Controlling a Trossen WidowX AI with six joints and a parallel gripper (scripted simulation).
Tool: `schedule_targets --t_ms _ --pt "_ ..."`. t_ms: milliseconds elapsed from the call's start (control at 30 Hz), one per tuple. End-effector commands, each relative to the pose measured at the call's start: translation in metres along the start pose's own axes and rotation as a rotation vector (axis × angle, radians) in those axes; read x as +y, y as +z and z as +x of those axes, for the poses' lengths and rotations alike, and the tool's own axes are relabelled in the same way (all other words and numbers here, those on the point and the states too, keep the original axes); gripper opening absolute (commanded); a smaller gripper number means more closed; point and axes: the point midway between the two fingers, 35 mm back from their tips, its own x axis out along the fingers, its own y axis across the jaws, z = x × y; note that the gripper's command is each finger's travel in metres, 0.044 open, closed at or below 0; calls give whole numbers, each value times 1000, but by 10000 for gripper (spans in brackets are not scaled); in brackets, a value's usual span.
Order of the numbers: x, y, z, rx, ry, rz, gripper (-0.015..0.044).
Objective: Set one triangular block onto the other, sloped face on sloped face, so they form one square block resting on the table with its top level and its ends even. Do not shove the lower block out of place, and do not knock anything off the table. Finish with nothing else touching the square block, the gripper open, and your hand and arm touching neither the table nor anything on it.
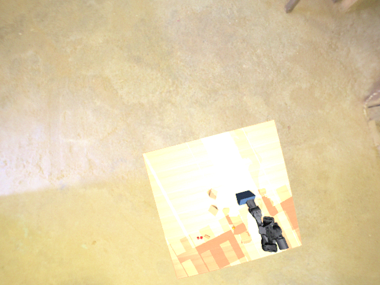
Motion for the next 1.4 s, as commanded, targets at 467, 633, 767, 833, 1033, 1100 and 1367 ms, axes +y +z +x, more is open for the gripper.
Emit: schedule_targets --t_ms 467,633,767,833,1033,1100,1367 --pt "62 260 67 -509 937 1376 440" --pt "62 334 40 -446 1391 1579 440" --pt "58 389 2 -258 1816 1652 440" --pt "55 410 -21 -114 2022 1646 440" --pt "40 453 -89 473 2493 1464 440" --pt "35 460 -108 677 2573 1369 440" --pt "34 462 -112 716 2585 1349 440"
